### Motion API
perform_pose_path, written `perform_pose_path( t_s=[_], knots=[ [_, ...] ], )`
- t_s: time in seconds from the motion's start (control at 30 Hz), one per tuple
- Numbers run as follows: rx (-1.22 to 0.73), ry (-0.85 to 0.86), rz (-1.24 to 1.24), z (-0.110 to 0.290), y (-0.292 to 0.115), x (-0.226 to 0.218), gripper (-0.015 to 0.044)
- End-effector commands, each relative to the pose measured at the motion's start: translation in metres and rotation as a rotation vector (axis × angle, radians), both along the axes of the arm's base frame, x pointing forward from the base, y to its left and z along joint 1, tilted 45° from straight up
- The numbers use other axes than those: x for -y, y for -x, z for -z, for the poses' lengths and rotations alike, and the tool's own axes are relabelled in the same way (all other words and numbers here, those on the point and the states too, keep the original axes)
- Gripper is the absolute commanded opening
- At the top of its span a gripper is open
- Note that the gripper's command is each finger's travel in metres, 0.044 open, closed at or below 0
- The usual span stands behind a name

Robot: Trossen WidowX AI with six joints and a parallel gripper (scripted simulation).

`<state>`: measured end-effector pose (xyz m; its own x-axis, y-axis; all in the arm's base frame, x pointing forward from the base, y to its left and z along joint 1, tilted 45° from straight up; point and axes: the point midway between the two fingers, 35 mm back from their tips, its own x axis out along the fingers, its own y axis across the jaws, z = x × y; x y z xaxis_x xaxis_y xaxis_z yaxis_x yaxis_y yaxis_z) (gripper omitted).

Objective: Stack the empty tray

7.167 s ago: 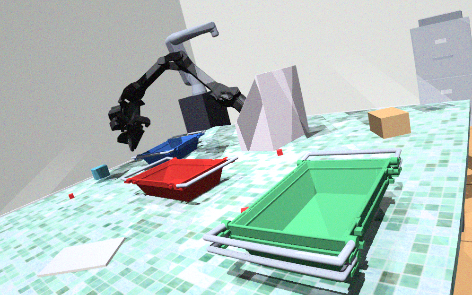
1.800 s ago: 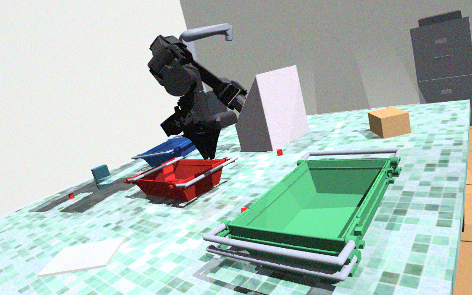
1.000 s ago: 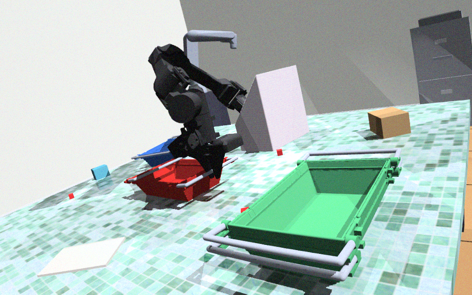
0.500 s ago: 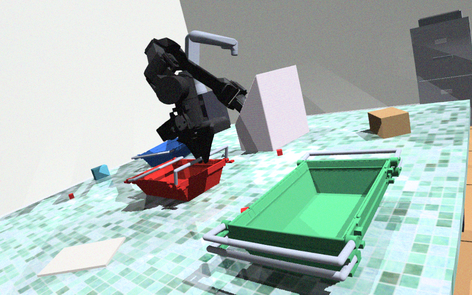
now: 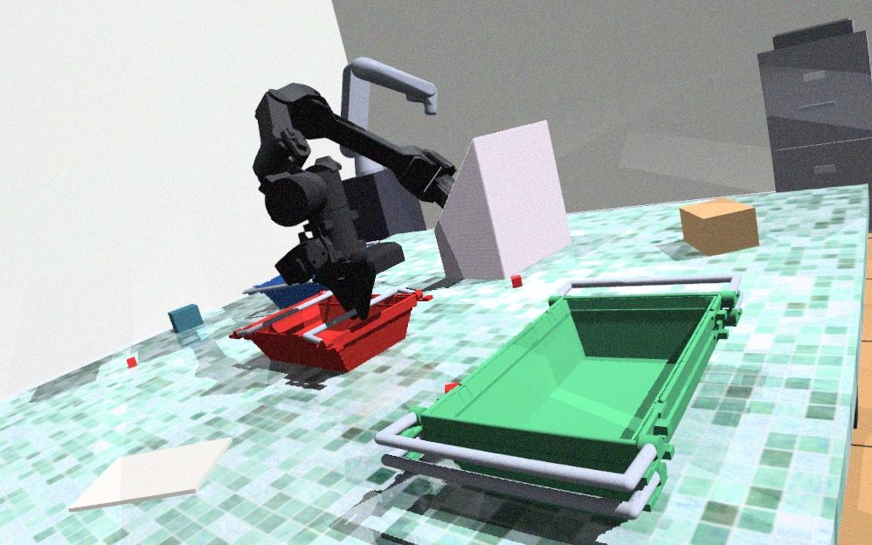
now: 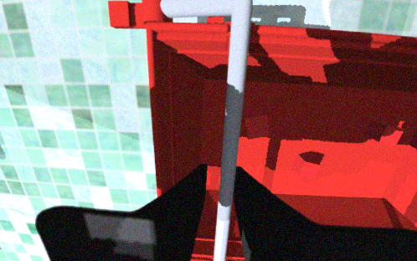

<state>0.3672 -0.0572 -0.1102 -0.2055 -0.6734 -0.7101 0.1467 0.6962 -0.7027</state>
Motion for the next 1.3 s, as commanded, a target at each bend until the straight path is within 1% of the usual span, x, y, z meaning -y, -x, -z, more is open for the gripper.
perform_pose_path(
  t_s=[0.0, 0.17, 0.27, 0.93, 1.03, 1.27],
  knots=[
    [0.012, -0.008, -0.008, -0.011, -0.006, -0.015, 0.0082],
    [0.012, -0.009, -0.008, -0.026, -0.012, -0.032, 0.0082],
    [0.000, -0.005, -0.018, -0.021, -0.009, -0.031, 0.0082],
    [0.000, -0.005, -0.018, -0.021, -0.009, -0.031, 0.0082],
    [0.000, -0.005, -0.018, -0.021, -0.009, -0.031, 0.0003],
    [0.000, -0.005, -0.018, -0.021, -0.009, -0.031, 0.0000]
  ],
)
